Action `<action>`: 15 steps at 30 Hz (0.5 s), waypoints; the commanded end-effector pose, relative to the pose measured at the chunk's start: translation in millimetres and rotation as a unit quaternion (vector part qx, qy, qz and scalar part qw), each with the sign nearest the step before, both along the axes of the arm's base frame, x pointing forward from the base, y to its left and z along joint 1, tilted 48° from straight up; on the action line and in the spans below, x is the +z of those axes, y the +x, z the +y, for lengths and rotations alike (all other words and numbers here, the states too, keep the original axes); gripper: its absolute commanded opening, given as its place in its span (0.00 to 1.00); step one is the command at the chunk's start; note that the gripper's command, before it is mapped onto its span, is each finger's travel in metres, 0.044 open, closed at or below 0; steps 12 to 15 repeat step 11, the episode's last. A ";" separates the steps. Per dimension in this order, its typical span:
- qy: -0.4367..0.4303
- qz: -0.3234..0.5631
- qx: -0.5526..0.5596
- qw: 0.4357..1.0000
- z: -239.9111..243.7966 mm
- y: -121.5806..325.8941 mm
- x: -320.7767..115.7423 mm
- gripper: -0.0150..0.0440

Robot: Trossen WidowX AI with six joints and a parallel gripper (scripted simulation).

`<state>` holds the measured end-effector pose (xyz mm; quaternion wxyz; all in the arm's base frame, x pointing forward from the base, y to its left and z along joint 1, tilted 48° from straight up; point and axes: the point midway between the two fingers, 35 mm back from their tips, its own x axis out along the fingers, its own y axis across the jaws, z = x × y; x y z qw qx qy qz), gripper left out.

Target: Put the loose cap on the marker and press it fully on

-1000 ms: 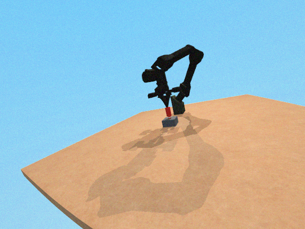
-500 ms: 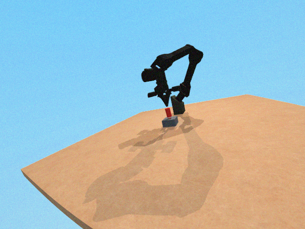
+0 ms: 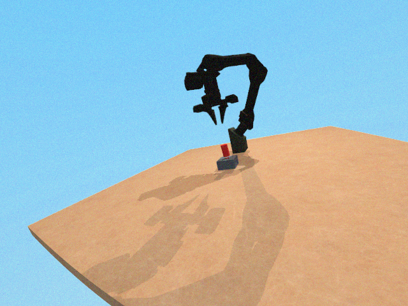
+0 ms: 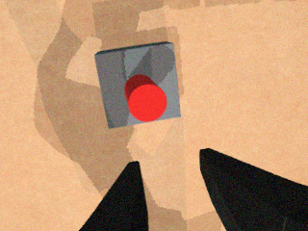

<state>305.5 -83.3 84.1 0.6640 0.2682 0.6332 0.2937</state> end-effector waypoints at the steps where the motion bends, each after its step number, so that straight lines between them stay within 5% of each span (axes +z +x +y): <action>1: -0.001 0.000 0.003 1.000 -1.4 -0.4 0.1 0.61; 10: -0.001 0.000 0.003 1.000 -1.4 -0.4 0.1 1.00; 15: -0.001 0.000 0.003 1.000 -1.4 -0.4 0.1 1.00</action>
